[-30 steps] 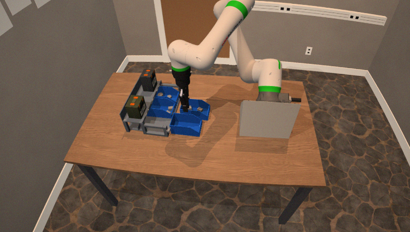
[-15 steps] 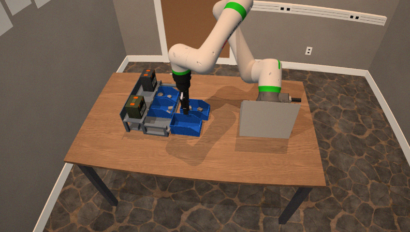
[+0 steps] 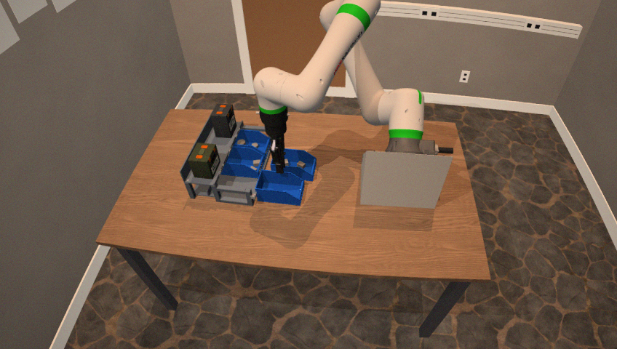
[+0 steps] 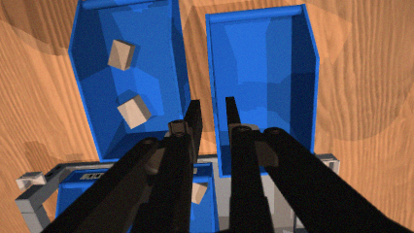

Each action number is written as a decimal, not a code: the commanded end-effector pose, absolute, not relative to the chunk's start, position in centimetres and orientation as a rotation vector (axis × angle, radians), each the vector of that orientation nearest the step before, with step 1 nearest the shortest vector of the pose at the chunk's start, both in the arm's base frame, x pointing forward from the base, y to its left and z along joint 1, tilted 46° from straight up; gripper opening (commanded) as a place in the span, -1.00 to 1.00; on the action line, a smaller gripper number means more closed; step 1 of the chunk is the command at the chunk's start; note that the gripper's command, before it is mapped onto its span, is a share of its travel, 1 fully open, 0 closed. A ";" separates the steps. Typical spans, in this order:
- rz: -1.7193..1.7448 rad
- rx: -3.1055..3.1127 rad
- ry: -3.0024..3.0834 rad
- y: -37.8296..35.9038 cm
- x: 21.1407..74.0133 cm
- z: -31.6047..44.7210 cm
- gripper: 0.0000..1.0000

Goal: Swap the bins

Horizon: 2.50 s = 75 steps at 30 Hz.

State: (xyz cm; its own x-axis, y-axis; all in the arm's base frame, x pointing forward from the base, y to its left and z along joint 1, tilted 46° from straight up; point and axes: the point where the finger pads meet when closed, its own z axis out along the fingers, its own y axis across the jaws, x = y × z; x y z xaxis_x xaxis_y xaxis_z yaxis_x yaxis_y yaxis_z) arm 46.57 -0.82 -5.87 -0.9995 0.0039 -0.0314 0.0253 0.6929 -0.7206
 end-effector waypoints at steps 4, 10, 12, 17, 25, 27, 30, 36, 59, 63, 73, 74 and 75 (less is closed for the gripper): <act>-1.219 0.024 2.864 -0.7 46.6 -5.8 -0.53; -1.219 0.024 2.864 -0.7 46.6 -5.8 -0.53; -1.219 0.024 2.864 -0.7 46.6 -5.8 -0.53; -1.219 0.024 2.864 -0.7 46.7 -5.9 -0.53; -1.219 0.024 2.864 -0.7 46.7 -5.9 -0.53; -1.219 0.024 2.864 -0.7 46.7 -5.9 -0.53; -1.219 0.024 2.864 -0.7 46.7 -5.9 -0.53; -1.219 0.024 2.864 -0.7 46.7 -5.9 -0.53; -1.219 0.024 2.864 -1.6 46.7 -6.7 -0.53; -1.219 0.024 2.864 -2.0 46.7 -7.1 -0.53; -1.219 0.024 2.864 -2.9 46.8 -8.0 -0.53; -1.219 0.024 2.864 -3.0 46.8 -8.1 -0.53; -1.219 0.024 2.864 -3.1 46.8 -8.2 -0.53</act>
State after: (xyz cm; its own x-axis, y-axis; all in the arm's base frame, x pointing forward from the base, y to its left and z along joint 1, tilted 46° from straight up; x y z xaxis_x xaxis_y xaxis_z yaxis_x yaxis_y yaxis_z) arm 46.68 -2.98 -8.00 -0.9995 0.0040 -0.0313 0.0253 0.6929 -0.7206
